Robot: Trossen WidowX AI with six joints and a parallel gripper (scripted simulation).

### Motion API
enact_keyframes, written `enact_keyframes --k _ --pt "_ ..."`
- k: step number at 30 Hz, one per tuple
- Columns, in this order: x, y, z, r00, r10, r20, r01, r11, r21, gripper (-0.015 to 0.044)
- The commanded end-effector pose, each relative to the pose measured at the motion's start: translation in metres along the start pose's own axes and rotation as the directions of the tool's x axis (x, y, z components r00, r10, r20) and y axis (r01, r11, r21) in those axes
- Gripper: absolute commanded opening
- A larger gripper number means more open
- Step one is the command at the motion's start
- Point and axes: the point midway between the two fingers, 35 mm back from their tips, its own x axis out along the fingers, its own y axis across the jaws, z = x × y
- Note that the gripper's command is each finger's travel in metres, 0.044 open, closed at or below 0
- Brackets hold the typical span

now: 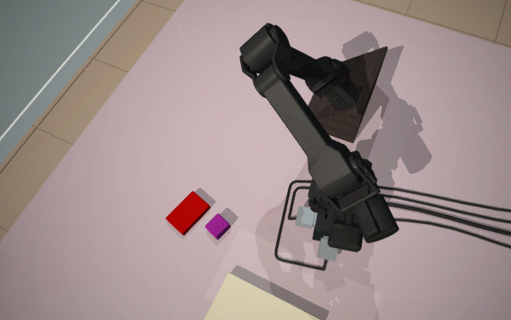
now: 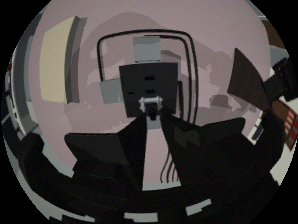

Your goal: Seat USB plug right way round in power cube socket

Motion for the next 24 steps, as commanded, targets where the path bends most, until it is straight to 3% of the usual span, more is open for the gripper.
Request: enact_keyframes --k 1,24 --pt "-0.0002 -0.0001 -0.0002 1.0 0.0 0.0 0.0 1.0 -0.001 0.0095" --pt "-0.0082 -0.0001 -0.0006 1.0 0.0 0.0 0.0 1.0 -0.001 0.0095"
